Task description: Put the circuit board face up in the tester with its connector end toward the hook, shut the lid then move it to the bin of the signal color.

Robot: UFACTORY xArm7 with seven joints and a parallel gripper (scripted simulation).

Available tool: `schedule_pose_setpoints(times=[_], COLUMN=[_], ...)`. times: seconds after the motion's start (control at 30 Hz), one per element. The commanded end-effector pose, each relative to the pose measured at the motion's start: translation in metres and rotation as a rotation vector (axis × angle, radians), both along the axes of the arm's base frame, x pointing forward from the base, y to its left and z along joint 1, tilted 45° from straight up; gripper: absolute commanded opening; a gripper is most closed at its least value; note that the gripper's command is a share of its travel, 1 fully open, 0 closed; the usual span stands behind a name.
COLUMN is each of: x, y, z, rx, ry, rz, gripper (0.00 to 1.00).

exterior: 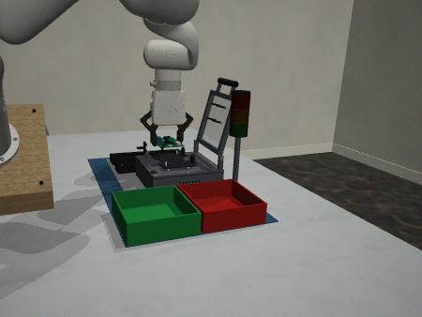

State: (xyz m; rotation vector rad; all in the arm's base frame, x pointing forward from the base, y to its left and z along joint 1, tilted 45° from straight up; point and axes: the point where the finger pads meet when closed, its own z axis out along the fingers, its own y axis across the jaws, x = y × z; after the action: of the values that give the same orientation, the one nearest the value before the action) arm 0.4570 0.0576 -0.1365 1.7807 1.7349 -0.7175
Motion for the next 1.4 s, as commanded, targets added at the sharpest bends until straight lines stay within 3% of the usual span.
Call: schedule_pose_setpoints(times=[0.0,0.37,1.37], x=[0.001,0.000,0.000], y=[0.011,0.036,0.036], z=[0.010,0.035,0.036], rx=[0.001,0.001,0.001], ry=[-0.001,-0.001,0.043], rz=[0.001,0.001,0.046], gripper=[0.79,0.79,0.79])
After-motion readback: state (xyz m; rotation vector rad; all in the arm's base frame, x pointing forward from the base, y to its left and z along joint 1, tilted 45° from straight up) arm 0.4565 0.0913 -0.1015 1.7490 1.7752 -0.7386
